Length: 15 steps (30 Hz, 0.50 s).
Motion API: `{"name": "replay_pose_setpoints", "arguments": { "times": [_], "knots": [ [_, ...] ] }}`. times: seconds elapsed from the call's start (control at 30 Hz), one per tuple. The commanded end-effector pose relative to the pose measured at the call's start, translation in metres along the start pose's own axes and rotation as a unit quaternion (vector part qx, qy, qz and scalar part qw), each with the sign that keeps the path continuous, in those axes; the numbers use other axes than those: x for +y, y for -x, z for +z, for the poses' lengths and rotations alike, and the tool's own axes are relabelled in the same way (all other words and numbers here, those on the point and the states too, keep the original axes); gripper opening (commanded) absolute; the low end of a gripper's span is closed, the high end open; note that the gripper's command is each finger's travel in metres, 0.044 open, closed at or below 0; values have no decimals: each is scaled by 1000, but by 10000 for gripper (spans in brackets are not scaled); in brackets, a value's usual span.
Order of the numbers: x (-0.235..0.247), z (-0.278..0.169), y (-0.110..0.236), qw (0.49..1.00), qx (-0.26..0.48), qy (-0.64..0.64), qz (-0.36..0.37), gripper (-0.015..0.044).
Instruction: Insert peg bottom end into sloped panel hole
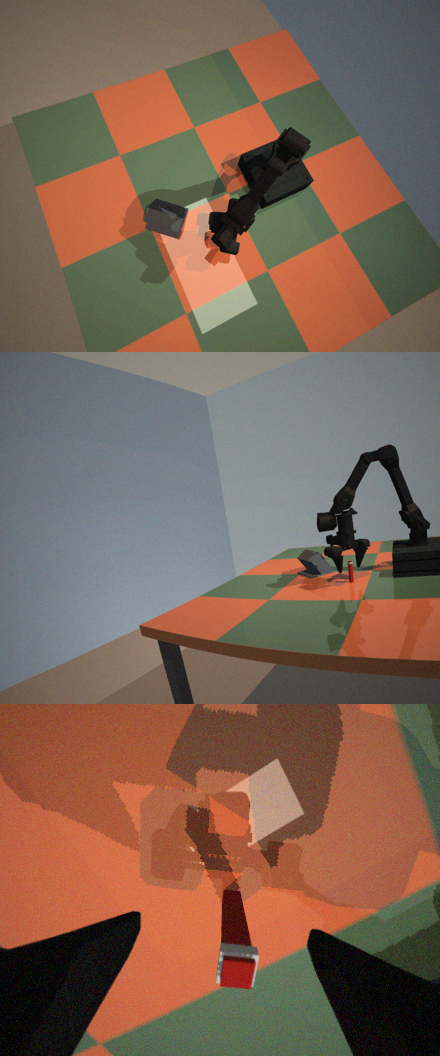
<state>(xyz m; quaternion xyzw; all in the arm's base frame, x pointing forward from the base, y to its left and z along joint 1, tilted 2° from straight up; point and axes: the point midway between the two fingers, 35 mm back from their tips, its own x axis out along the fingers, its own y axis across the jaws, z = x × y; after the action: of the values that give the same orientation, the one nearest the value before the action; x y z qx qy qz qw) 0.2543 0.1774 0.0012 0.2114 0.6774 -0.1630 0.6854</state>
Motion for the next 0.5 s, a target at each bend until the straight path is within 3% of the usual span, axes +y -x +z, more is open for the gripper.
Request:
{"name": "replay_pose_setpoints", "arguments": {
  "times": [0.0,0.2,0.47],
  "knots": [
    [-4,-1,-9,1000,0,-3,-6,440],
    [-4,-1,-9,1000,0,-3,-6,440],
    [-2,-1,-7,1000,1,0,-2,230]
  ]
}}
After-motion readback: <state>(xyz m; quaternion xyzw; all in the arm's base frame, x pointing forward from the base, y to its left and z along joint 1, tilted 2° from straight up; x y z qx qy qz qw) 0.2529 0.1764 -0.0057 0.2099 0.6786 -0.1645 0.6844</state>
